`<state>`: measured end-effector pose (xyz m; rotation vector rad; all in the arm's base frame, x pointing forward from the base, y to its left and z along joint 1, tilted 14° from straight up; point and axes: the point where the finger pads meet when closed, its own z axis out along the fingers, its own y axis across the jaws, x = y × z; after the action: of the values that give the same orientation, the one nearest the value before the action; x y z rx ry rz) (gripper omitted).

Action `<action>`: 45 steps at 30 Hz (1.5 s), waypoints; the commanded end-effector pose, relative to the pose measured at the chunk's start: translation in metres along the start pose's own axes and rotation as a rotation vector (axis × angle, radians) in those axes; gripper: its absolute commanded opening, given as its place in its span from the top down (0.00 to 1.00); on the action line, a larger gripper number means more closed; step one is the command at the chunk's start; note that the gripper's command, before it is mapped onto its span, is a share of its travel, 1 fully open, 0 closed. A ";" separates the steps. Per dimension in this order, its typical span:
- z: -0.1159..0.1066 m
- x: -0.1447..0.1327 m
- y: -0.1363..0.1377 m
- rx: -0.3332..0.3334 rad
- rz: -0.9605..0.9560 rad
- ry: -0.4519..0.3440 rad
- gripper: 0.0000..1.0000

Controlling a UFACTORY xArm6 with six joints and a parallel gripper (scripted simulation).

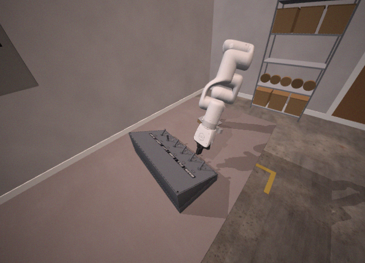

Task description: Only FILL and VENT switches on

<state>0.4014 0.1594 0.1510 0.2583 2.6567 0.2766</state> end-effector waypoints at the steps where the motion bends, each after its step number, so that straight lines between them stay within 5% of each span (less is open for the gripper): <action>1: -0.001 -0.002 0.001 -0.002 0.000 -0.003 1.00; 45: -0.001 -0.008 0.002 -0.002 0.000 -0.003 1.00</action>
<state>0.4056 0.1590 0.1539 0.2584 2.6565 0.2765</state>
